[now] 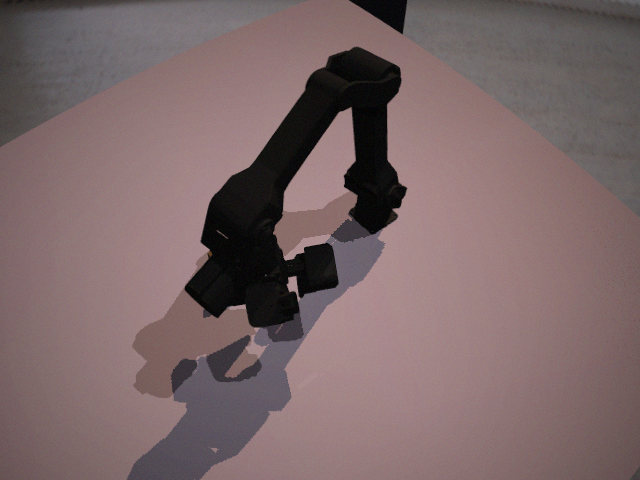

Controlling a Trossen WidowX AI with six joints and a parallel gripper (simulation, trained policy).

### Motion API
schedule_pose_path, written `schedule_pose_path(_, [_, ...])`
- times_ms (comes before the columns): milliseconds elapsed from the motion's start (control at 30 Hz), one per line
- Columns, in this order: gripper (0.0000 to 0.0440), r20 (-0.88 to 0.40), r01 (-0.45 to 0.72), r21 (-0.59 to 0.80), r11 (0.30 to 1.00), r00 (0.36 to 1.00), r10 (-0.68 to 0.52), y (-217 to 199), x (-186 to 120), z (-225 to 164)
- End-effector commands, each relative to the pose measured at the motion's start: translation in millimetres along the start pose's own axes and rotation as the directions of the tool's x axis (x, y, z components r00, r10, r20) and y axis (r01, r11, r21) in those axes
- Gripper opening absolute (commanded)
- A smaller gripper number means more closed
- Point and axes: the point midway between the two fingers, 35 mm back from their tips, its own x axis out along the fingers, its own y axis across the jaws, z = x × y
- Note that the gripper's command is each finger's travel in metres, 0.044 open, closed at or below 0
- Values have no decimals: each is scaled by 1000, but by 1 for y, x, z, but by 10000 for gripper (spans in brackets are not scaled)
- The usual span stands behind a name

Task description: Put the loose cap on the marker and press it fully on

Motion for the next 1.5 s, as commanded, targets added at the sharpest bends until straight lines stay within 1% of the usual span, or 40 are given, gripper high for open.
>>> schedule_pose_path(0, [277, -11, -24, -20, 1000, 1000, 24, 1, 14, -1])
schedule_pose_path(233, [259, -21, -16, -60, 998, 1000, 15, 0, 27, -2])
schedule_pose_path(400, [222, -31, 2, -85, 996, 999, -4, -2, 32, -3])
schedule_pose_path(433, [205, -31, 8, -89, 996, 999, -11, -2, 33, -3])
schedule_pose_path(633, [50, -18, 44, -108, 993, 999, -46, -2, 24, -3])
schedule_pose_path(933, [70, 21, 115, -114, 987, 993, -114, -11, -1, -3])
schedule_pose_path(1233, [69, 57, 152, -104, 983, 987, -147, -14, -30, -8])
schedule_pose_path(1467, [65, 75, 165, -79, 983, 984, -160, -20, -51, -21])
